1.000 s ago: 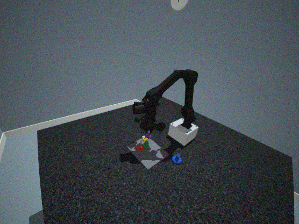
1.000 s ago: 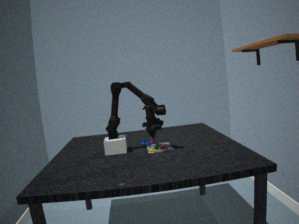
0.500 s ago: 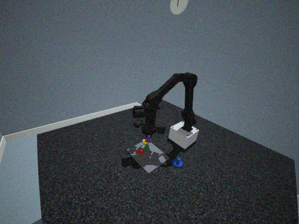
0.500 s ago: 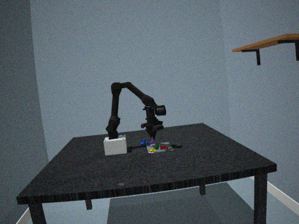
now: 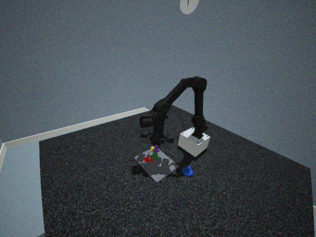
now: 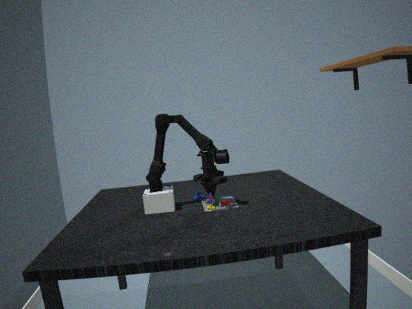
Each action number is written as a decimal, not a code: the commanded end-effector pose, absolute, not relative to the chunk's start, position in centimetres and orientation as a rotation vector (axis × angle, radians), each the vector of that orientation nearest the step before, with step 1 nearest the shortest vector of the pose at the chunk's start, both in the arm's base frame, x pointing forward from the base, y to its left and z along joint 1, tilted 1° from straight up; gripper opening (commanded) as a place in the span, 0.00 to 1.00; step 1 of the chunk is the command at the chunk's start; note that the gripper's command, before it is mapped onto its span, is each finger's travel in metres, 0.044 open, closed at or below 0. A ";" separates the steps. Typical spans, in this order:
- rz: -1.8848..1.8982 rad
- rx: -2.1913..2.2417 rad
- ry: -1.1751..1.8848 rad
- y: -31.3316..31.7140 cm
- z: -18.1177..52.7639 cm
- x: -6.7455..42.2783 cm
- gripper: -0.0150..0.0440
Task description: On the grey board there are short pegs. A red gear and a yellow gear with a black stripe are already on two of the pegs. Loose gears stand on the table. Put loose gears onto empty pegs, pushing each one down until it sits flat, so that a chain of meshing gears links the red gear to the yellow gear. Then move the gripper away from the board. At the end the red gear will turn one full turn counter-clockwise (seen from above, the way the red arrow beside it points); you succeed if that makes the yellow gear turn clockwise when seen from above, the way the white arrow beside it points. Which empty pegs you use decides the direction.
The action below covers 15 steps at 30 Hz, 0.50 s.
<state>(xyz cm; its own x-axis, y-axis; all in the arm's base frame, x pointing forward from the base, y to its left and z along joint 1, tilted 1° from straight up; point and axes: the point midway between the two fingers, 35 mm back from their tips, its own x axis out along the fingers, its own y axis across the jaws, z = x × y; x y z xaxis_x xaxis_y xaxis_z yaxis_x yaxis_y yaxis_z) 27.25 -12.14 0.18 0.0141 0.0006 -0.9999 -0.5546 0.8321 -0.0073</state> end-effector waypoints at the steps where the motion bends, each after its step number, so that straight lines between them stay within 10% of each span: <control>1: 0.421 -0.425 1.524 -12.1 -0.4 27.0 0.25; 15: 0.149 -0.151 1.560 -12.1 -1.8 26.9 0.25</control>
